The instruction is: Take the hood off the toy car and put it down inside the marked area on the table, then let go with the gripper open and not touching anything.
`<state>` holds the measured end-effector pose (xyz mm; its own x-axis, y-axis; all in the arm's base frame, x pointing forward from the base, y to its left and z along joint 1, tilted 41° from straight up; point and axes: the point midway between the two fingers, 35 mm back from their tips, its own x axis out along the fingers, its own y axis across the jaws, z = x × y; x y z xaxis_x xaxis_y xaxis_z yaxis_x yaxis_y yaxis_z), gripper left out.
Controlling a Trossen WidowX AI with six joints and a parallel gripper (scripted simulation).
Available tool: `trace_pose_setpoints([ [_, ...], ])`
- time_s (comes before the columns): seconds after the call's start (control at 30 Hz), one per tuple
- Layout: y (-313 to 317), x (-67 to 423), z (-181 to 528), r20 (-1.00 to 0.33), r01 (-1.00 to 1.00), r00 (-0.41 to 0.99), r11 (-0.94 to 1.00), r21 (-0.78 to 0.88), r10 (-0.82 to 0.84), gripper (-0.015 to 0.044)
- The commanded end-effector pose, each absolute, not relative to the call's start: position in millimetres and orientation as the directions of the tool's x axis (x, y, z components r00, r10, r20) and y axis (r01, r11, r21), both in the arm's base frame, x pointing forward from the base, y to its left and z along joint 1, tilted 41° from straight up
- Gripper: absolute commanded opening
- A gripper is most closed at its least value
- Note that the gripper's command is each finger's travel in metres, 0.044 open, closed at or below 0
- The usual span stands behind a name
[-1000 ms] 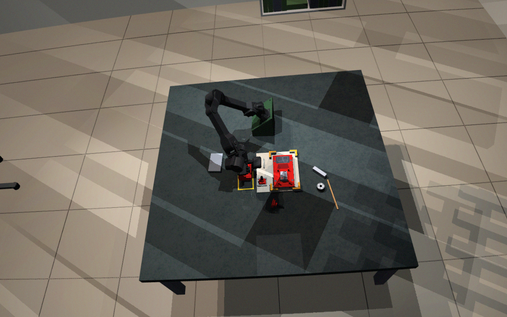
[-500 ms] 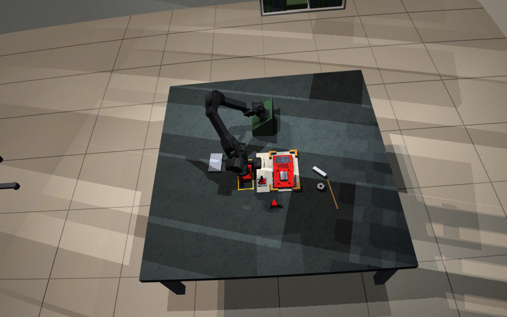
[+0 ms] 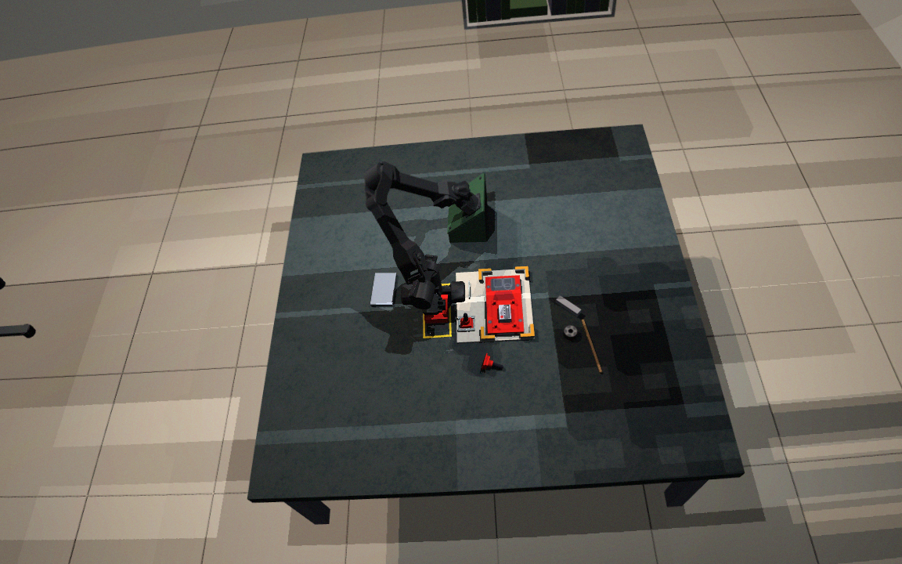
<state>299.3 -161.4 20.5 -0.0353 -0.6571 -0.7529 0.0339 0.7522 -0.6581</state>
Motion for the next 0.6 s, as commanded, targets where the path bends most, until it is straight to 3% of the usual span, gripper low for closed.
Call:
trace_pose_setpoints([
  [0.0,-163.6,298.6,18.5,-0.754,0.031,-0.037,0.753,-0.657,-0.656,0.0],
  [0.1,-164.3,298.5,17.7,-0.754,0.031,-0.037,0.753,-0.657,-0.656,0.0],
  [0.57,-162.7,299.1,19.1,-0.753,0.034,-0.036,0.752,-0.658,-0.657,0.0368],
])
